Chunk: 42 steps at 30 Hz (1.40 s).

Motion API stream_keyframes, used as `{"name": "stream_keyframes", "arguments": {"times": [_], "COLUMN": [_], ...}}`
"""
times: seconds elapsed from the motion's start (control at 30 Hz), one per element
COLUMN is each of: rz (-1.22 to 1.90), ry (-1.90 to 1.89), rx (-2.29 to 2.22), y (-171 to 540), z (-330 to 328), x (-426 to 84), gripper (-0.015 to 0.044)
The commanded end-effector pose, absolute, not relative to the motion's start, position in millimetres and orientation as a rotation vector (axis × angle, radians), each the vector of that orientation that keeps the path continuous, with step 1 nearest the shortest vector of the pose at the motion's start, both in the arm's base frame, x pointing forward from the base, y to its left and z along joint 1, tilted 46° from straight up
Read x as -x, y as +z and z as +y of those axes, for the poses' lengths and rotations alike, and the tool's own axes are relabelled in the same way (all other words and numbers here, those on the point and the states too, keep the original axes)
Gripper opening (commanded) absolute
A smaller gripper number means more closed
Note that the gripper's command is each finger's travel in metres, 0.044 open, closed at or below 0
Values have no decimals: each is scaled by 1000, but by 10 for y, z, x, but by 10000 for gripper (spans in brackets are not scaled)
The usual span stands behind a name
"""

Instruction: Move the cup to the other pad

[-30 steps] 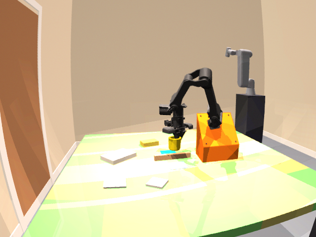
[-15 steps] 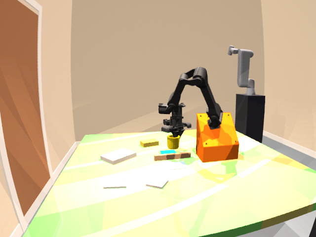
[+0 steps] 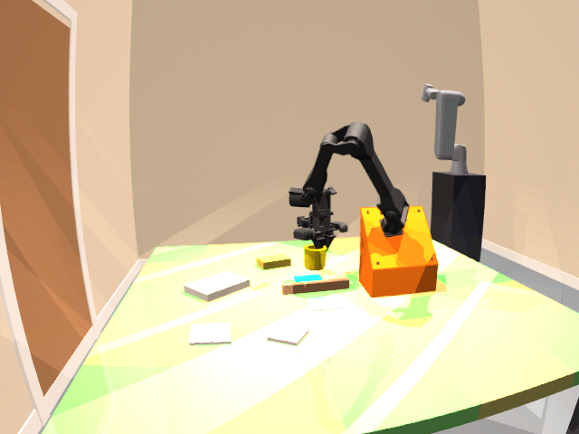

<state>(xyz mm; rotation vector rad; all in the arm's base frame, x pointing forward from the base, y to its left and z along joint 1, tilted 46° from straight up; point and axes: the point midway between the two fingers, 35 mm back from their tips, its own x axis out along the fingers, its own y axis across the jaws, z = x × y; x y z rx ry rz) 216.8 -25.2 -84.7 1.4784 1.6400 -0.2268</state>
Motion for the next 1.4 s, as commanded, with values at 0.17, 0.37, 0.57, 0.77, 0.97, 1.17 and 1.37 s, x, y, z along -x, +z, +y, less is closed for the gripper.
{"name": "stream_keyframes", "arguments": {"times": [0.17, 0.37, 0.57, 0.77, 0.97, 1.17, 1.37], "rz": [1633, 1632, 1632, 1632, 1631, 1631, 1631], "ry": [-227, -227, -227, -227, -227, -227, -227], "rx": [-1467, -1467, -1466, -1466, -1466, -1466, -1466], "y": [-961, -1033, -1107, -1171, -1215, -1283, -1350], "z": [-408, -493, -581, -650, -604, -540, -478], "x": [-2208, -2220, -2231, -2237, -2245, -2256, -2270], "gripper": [0, 0, 0, 0, 0, 0, 0]}}
